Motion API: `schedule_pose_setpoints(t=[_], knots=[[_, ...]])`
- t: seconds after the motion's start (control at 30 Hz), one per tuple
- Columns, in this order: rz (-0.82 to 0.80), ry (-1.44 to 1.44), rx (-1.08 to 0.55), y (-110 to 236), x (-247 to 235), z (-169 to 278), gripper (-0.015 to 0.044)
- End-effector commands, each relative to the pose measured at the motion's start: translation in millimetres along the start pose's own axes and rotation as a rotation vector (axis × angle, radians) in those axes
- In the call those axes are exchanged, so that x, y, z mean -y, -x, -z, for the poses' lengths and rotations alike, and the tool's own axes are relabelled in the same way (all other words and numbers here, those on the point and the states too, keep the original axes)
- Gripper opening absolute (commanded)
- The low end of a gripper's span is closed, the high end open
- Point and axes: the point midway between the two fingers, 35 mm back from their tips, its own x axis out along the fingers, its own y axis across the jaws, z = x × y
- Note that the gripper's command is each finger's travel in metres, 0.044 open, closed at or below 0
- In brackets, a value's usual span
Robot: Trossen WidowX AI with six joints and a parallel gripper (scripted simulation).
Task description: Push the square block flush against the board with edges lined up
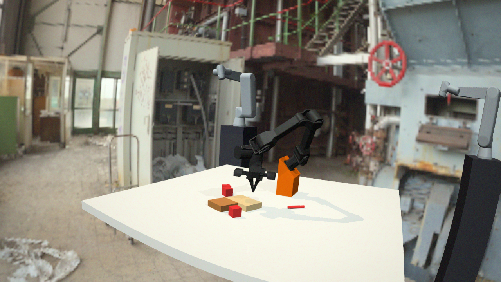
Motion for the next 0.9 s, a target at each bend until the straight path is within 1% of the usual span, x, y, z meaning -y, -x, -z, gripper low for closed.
schedule_pose_setpoints(t=[0.0, 0.87], knots=[[-0.003, 0.126, 0.002, 0.3, -1.8, -12.4, 0.0000], [-0.021, 1.026, 0.010, -1.9, -29.7, -94.2, 0.0000]])
